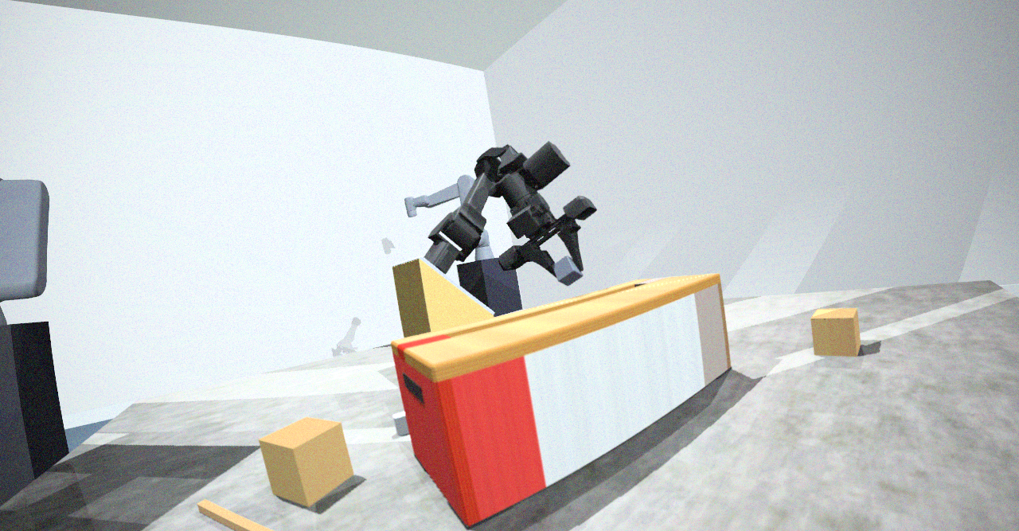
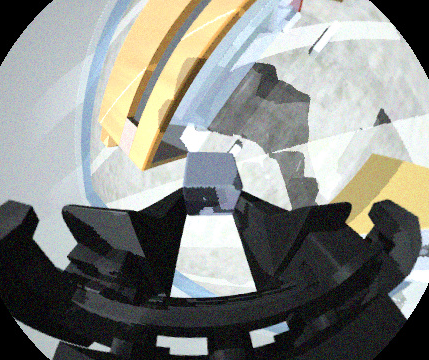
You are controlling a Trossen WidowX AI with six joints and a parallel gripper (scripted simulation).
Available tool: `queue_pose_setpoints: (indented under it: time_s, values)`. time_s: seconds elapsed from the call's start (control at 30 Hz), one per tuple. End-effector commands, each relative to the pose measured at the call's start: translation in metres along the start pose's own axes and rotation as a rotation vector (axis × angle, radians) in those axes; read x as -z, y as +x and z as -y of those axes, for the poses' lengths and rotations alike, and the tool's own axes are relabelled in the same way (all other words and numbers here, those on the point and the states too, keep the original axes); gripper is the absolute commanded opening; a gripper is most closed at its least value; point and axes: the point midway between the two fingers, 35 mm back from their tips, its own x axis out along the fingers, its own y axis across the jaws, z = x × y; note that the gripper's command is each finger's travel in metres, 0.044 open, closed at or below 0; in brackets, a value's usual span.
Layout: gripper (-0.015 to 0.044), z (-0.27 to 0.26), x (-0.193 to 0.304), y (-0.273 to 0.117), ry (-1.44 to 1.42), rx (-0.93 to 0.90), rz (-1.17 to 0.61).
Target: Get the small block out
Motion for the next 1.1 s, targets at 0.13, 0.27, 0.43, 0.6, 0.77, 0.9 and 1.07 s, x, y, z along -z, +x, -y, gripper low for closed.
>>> queue_pose_setpoints:
  time_s: [0.13,0.27,0.43,0.6,0.77,0.9,1.07]
  values:
    - [0.0,0.001,0.003,-0.006,0.297,-0.011,-0.02]
    - [0.0,0.002,0.004,-0.009,0.446,-0.014,-0.029]
    - [0.0,0.003,0.005,-0.012,0.632,-0.017,-0.041]
    - [0.0,0.004,0.007,-0.016,0.818,-0.018,-0.055]
    - [0.0,0.005,0.008,-0.019,1.003,-0.017,-0.069]
    - [0.0,0.006,0.01,-0.022,1.152,-0.015,-0.082]
    - [0.0,0.006,0.011,-0.025,1.337,-0.01,-0.098]
